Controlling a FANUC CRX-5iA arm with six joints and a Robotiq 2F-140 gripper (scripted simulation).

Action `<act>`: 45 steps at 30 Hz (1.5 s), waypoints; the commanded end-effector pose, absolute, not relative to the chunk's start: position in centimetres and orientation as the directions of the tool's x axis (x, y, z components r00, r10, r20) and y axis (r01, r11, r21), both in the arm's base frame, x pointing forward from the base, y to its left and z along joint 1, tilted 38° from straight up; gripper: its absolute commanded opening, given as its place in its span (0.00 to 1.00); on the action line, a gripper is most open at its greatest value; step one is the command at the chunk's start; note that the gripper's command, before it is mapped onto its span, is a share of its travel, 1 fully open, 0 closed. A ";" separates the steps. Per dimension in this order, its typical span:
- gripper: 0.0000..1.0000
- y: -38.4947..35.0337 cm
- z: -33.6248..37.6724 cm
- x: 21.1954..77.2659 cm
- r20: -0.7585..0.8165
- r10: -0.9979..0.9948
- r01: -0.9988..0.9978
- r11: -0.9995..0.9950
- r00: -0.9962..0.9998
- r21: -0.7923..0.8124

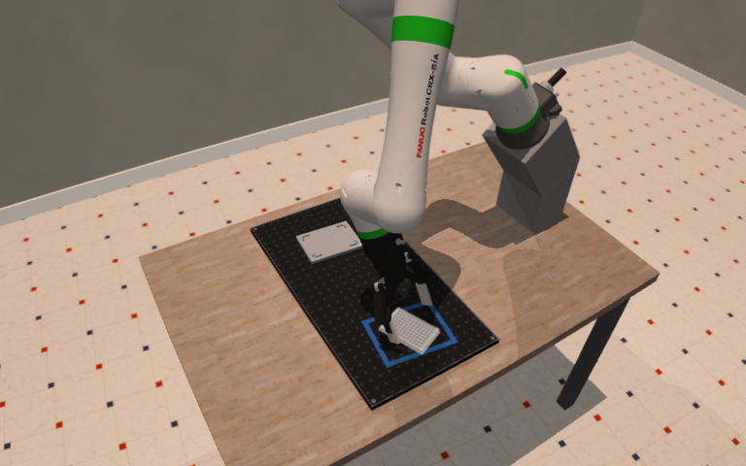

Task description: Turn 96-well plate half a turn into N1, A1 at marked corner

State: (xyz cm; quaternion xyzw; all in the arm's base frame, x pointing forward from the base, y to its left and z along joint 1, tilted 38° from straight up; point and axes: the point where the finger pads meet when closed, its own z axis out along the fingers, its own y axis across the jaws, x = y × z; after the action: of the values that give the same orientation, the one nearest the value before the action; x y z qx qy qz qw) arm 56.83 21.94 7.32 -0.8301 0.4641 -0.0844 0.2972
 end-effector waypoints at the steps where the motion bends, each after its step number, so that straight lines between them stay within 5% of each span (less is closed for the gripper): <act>1: 1.00 21.9 8.3 56.1 -0.135 -0.821 -0.720 -0.392 0.555 -0.572; 32: 1.00 21.8 11.0 54.0 -0.135 -0.821 -0.720 -0.392 0.555 -0.572; 45: 1.00 21.8 11.0 54.0 0.037 -0.638 -0.555 -0.696 0.769 -0.455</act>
State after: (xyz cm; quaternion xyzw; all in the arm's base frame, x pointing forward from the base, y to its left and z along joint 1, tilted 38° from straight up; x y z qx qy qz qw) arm 53.98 21.76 11.02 -0.8950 0.3656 -0.0970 0.2366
